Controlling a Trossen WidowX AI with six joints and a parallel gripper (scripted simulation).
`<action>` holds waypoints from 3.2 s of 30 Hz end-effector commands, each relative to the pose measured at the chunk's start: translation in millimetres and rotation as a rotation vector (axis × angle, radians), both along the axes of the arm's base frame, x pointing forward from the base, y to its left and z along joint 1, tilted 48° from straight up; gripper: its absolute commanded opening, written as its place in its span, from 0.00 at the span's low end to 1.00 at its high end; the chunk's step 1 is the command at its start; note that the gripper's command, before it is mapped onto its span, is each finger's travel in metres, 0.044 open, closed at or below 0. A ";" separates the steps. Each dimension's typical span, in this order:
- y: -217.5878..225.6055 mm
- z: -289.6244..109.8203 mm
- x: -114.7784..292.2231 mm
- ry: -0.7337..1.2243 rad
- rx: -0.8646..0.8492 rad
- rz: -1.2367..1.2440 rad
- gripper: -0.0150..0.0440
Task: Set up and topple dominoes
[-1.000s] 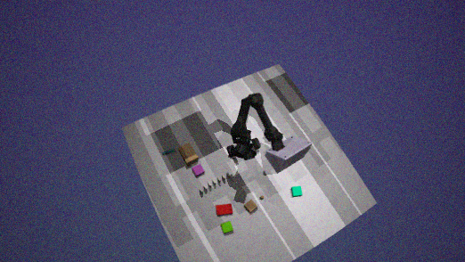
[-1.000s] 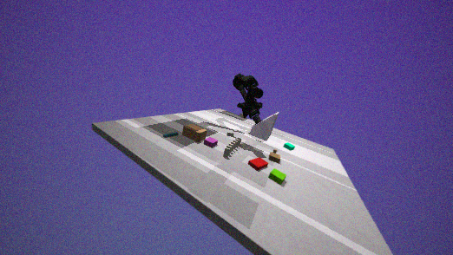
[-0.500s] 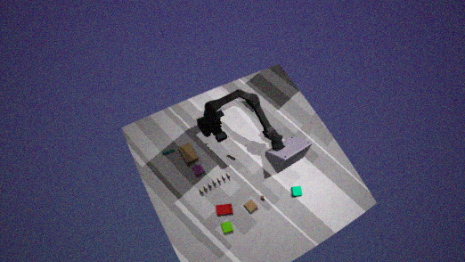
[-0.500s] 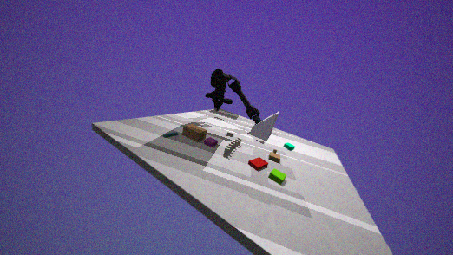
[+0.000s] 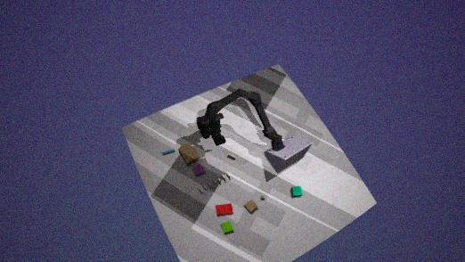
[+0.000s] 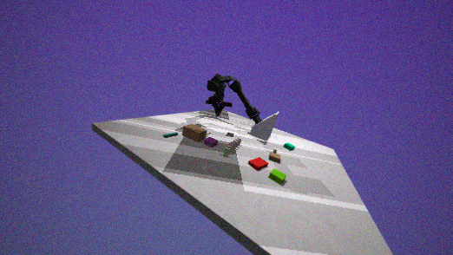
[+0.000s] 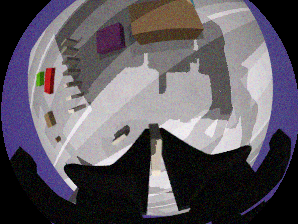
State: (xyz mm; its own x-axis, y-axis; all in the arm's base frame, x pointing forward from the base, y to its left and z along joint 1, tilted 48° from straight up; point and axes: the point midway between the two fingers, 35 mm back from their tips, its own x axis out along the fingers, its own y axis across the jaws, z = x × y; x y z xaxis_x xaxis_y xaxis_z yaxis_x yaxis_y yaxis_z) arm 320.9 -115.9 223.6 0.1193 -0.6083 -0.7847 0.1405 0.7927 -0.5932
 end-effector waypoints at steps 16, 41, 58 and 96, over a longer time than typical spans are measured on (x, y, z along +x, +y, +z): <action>-15.6 -31.3 19.8 -0.267 0.199 0.101 0.29; -36.9 -27.9 29.9 -0.669 0.224 0.392 0.29; -39.7 -9.0 10.5 -0.890 0.068 0.663 0.29; -14.0 7.8 -42.8 -1.022 -0.296 1.051 0.29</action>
